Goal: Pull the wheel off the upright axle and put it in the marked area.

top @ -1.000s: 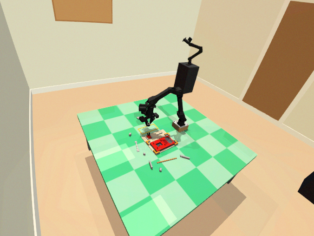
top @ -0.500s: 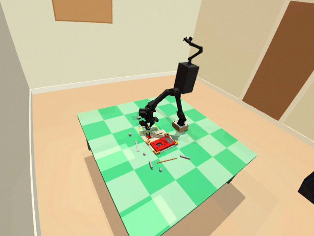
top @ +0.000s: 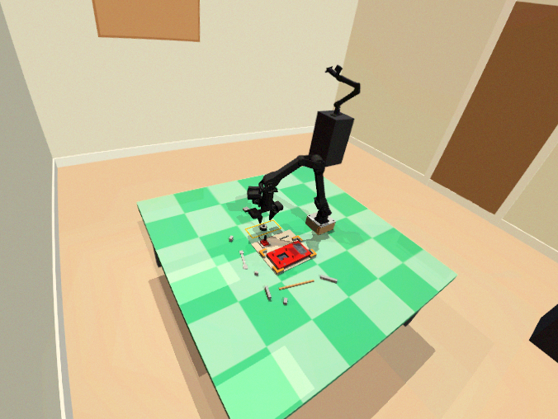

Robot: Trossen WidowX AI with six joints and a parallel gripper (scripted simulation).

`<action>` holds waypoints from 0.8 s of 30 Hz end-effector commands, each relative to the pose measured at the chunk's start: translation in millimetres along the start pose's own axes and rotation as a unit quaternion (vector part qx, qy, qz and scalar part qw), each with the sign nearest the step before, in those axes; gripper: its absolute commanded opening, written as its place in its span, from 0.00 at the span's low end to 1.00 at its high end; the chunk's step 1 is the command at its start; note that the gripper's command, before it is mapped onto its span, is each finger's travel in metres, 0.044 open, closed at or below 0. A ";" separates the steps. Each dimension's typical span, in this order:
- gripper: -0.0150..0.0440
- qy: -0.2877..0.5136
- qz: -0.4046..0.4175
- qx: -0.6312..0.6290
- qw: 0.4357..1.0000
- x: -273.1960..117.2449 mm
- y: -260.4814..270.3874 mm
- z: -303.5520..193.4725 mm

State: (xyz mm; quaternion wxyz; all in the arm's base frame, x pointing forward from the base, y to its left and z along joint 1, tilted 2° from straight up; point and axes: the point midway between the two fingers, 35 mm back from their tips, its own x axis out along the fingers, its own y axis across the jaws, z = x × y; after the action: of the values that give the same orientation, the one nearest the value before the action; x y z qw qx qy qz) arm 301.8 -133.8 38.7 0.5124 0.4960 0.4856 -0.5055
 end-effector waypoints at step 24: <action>1.00 0.000 0.006 -0.001 1.000 -65.0 -80.8 -35.4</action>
State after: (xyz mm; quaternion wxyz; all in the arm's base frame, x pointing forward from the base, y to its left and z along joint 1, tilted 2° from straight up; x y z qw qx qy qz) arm 223.2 -97.9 101.5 0.5195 0.4965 0.4819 -0.5014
